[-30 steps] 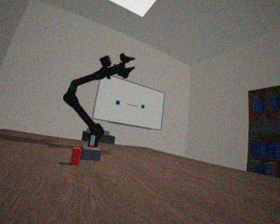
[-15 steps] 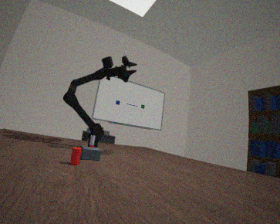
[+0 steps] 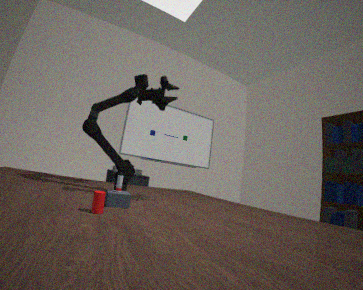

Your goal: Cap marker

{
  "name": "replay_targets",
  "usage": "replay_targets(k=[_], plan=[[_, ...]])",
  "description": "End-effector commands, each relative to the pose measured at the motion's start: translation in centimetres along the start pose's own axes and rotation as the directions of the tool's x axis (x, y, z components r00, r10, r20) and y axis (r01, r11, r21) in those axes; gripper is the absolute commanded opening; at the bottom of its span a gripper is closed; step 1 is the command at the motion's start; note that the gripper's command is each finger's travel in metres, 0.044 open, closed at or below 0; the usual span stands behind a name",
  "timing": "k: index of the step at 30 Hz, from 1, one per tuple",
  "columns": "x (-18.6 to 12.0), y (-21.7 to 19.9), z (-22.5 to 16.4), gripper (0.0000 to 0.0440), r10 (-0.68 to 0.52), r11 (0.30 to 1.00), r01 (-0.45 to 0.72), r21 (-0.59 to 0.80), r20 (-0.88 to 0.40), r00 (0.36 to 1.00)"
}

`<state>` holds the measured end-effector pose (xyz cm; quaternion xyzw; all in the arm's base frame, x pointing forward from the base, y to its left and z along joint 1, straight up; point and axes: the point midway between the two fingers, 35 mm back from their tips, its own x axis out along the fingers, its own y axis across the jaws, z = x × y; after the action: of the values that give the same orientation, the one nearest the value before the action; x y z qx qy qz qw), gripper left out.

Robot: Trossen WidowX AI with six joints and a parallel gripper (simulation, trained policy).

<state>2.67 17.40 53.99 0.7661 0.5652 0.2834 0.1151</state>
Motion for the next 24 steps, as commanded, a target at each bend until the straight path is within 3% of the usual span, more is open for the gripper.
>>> replay_targets(k=[1,24], plan=[[0.0,-0.1,0.2,0.0304,-0.014,1.0,0.014,-0.001,0.016,1.0],[0.4,-2.1,4.3,0.0328,-0.116,0.991,0.126,-0.032,0.218,0.969]])
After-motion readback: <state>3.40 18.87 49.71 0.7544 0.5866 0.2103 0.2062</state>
